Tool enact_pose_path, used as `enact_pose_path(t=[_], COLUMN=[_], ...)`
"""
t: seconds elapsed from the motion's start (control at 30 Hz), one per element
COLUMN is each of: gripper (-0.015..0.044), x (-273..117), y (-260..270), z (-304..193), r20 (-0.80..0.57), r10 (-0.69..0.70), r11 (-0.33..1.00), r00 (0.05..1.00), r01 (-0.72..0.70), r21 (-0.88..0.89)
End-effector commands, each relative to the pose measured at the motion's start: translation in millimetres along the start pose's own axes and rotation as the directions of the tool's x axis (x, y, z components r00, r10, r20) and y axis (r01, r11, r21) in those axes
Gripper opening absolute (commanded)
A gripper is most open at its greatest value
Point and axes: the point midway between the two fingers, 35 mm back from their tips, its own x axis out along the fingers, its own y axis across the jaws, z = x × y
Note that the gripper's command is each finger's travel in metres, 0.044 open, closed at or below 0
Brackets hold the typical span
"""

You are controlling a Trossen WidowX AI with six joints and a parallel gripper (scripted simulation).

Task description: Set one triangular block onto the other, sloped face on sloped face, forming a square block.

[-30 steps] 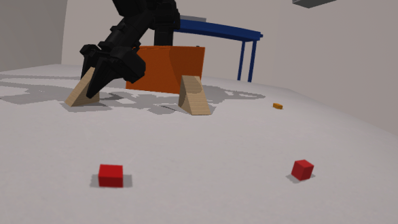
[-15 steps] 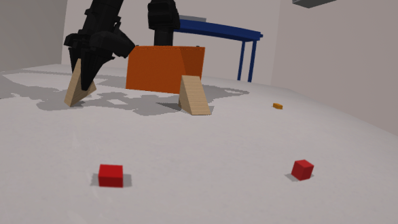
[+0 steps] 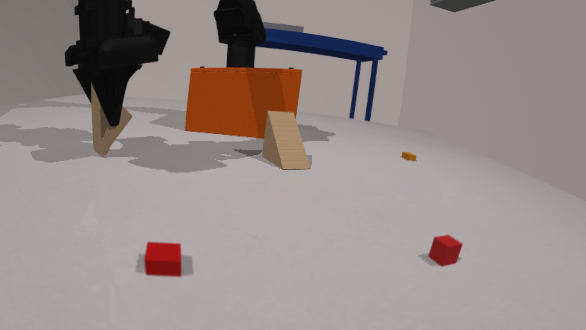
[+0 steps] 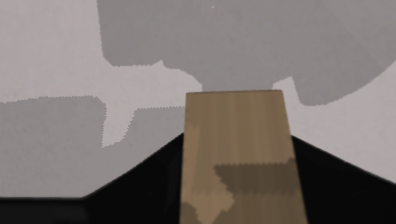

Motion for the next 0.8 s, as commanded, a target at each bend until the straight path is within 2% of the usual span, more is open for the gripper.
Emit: enact_pose_path(t=[0.0, 0.27, 0.5, 0.77], gripper=[0.0000, 0.0000, 0.0000, 0.0210], x=[-1.8, -4.4, -5.0, -4.2], y=[-0.1, 0.1, 0.2, 0.4], z=[-6.8, -21.9, -32.4, -29.9], r20=[0.093, 0.297, 0.394, 0.364], r10=[-0.004, -0.003, 0.001, 0.004], r11=[1.000, 1.000, 1.000, 1.000], r00=[0.996, 0.955, 0.919, 0.931], r01=[0.005, 0.004, -0.001, -0.005], r21=[-0.002, -0.002, 0.000, 0.000])
